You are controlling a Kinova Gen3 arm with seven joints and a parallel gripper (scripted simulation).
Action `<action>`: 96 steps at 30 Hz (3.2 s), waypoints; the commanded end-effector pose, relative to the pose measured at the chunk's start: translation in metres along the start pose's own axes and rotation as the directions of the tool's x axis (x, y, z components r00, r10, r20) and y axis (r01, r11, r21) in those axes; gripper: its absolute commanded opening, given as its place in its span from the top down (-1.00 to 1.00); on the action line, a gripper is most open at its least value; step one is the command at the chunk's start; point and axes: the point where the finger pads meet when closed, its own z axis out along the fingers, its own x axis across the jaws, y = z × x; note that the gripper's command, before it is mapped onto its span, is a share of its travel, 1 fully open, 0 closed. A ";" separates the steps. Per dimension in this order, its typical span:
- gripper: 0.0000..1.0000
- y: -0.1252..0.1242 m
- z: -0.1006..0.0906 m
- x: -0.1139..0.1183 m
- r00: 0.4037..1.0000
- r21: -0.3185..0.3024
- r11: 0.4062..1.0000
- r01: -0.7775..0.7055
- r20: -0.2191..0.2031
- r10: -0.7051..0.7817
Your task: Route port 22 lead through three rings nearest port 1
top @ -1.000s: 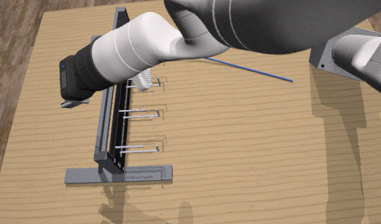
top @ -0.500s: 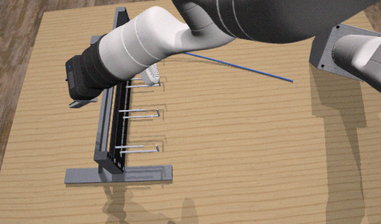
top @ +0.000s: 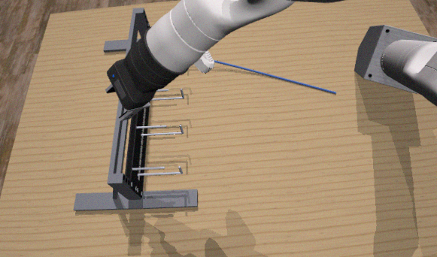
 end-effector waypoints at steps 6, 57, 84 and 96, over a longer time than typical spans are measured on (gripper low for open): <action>-1.00 -0.036 -0.026 0.003 0.987 0.034 0.990 0.135 -0.097 -0.131; -1.00 -0.270 -0.186 0.064 0.114 -0.187 0.352 0.917 -0.723 -0.681; 1.00 -0.271 -0.186 0.064 0.112 -0.188 0.350 0.918 -0.724 -0.681; 1.00 -0.271 -0.186 0.064 0.112 -0.188 0.350 0.918 -0.724 -0.681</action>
